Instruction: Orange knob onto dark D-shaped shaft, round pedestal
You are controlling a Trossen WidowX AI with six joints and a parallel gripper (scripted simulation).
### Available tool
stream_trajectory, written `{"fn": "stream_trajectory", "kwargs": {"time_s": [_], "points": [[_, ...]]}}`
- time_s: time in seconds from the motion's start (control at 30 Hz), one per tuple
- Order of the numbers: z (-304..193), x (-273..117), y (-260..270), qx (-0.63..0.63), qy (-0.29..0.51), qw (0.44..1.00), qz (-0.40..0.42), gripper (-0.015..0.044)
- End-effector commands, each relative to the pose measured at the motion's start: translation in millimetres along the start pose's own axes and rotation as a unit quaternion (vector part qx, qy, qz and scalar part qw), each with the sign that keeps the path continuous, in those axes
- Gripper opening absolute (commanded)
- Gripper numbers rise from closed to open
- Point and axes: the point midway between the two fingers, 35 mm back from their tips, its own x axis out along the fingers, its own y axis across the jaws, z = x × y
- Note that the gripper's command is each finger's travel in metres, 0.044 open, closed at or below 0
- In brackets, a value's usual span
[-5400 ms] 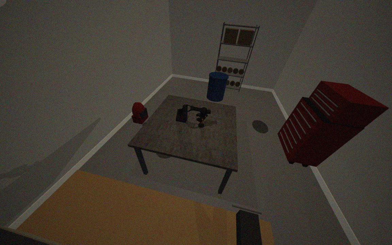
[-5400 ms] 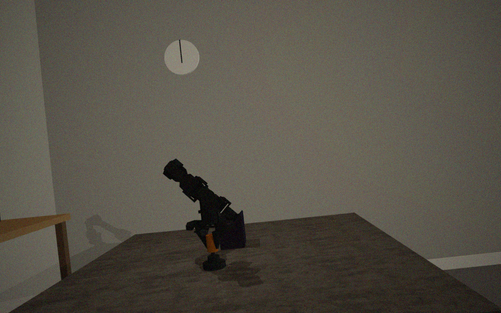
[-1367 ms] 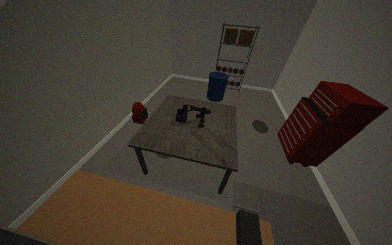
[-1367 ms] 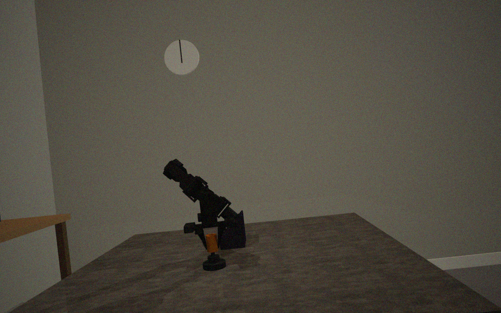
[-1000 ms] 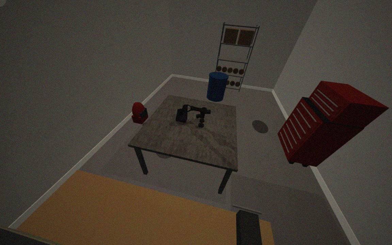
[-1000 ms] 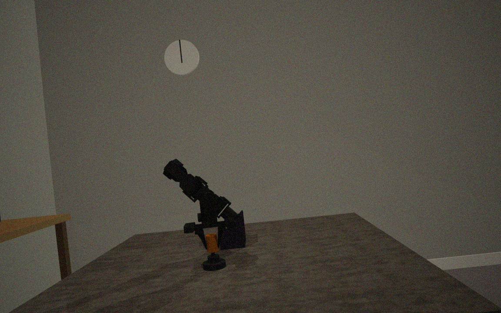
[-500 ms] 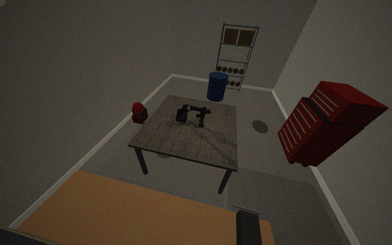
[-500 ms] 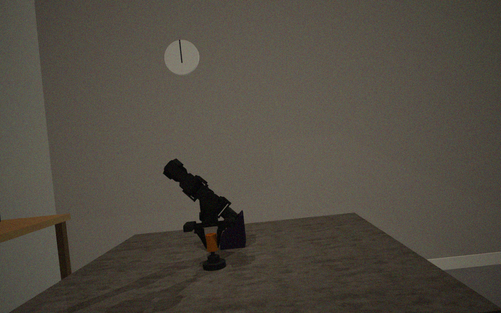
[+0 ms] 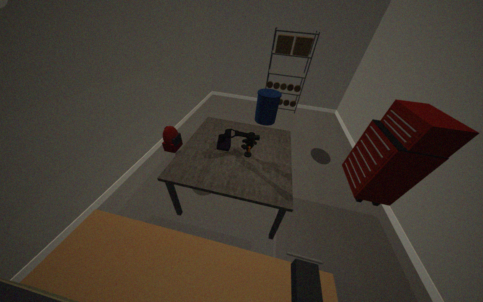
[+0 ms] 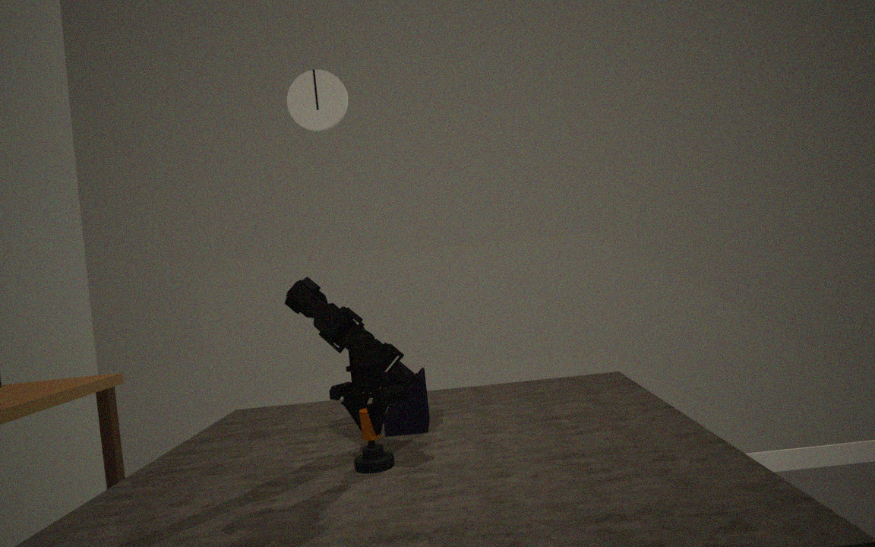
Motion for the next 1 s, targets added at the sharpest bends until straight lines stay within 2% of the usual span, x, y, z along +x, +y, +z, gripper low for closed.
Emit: {"fn": "stream_trajectory", "kwargs": {"time_s": [0.0,0.17,0.4,0.63,0.97], "points": [[-0.4,2.0,0.5,0.252,0.001,0.968,-0.001,0.0],[-1.2,2.1,1.0,0.416,0.001,0.909,-0.001,0.0],[-2.4,0.6,1.2,0.616,0.001,0.788,-0.002,0.0],[-3.3,-1.7,0.8,0.777,0.0,0.63,-0.002,0.0],[-2.9,-3.5,0.8,0.906,0.0,0.423,-0.002,0.0]]}}
